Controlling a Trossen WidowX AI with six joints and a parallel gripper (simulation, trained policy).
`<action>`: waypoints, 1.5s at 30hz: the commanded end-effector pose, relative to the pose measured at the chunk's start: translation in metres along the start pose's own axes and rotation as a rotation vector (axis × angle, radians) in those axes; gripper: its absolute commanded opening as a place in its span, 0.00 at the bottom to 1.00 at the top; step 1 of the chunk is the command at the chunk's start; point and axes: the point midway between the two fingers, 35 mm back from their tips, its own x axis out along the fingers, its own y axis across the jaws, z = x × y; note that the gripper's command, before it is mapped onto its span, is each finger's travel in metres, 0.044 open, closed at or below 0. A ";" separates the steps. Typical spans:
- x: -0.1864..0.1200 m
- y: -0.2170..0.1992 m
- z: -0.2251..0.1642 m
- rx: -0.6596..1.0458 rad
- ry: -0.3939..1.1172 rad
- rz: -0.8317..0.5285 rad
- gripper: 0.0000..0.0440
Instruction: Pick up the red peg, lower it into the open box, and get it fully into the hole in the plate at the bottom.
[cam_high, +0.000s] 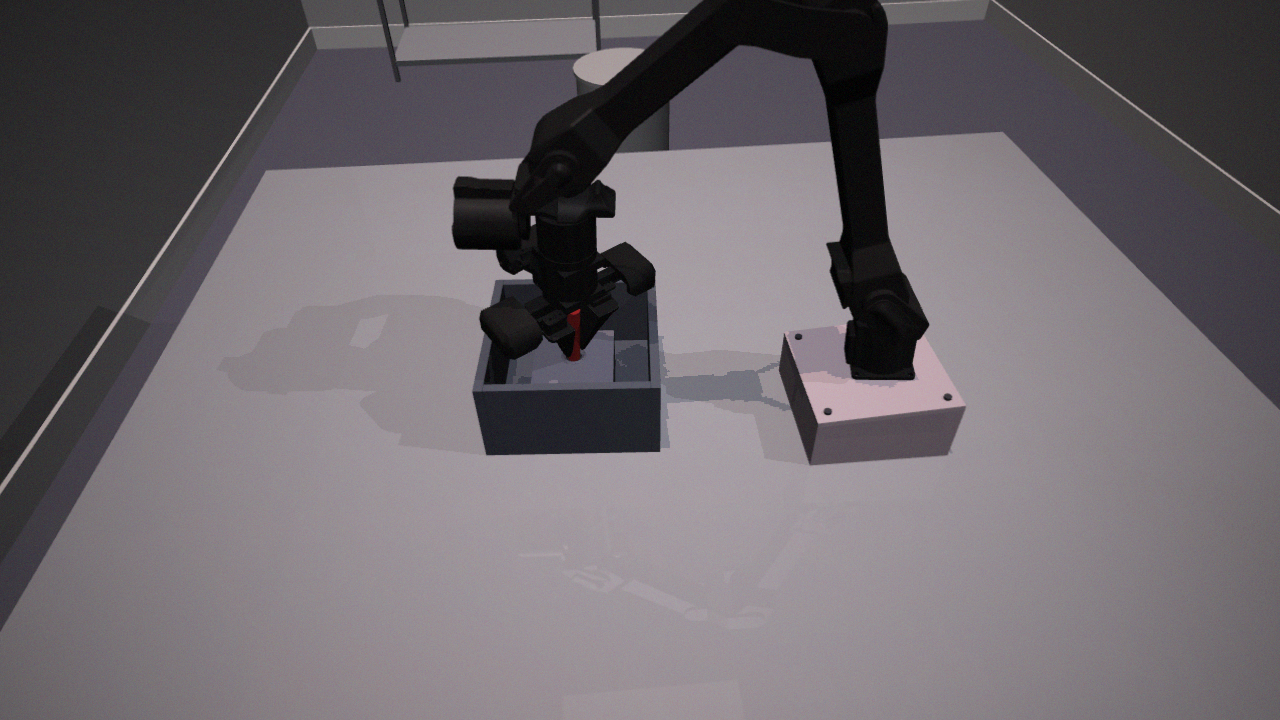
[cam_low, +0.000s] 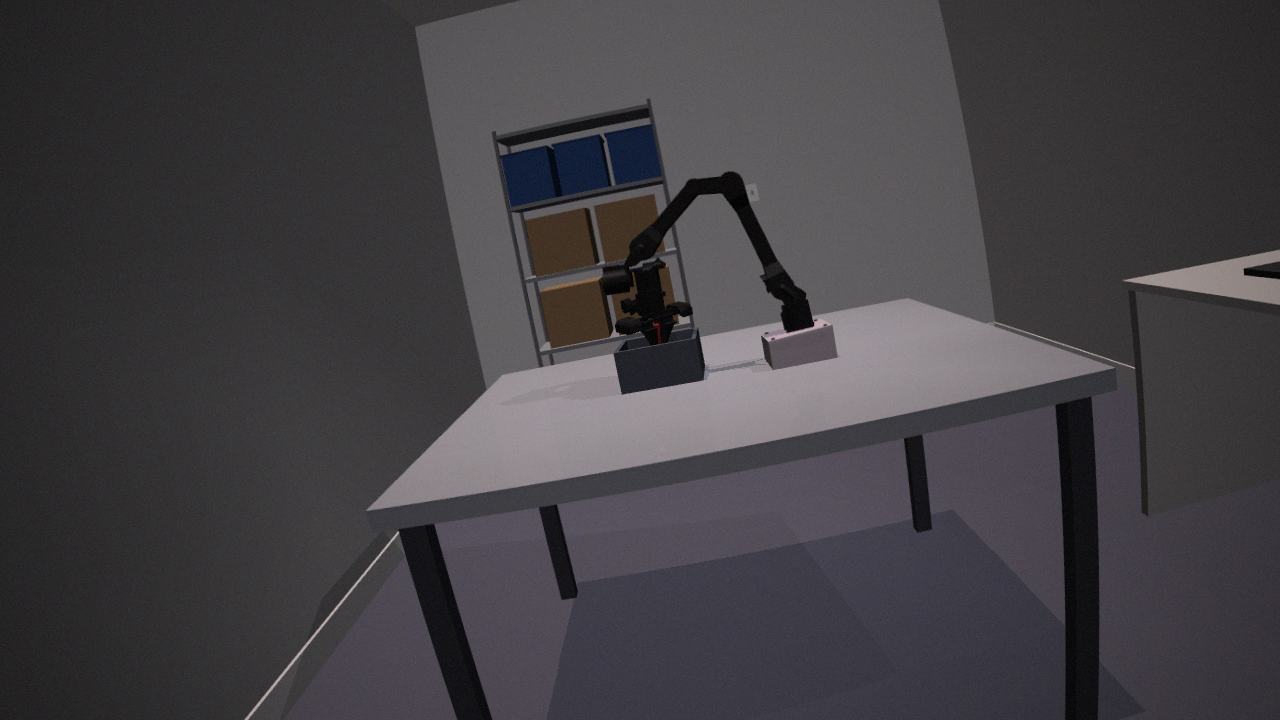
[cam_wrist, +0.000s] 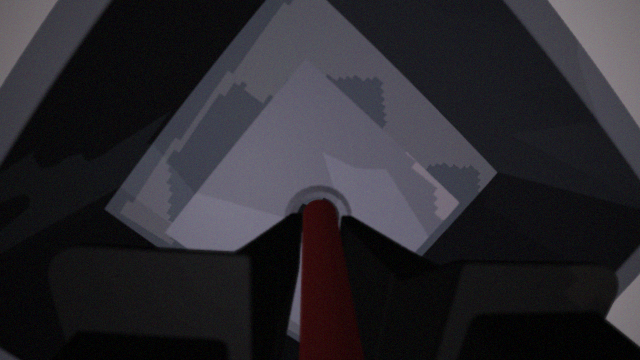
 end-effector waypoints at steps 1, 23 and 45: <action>0.009 -0.002 -0.001 -0.013 0.031 -0.005 0.33; -0.015 0.030 0.043 -0.044 0.111 0.059 1.00; -0.041 0.081 0.061 -0.087 0.116 0.209 1.00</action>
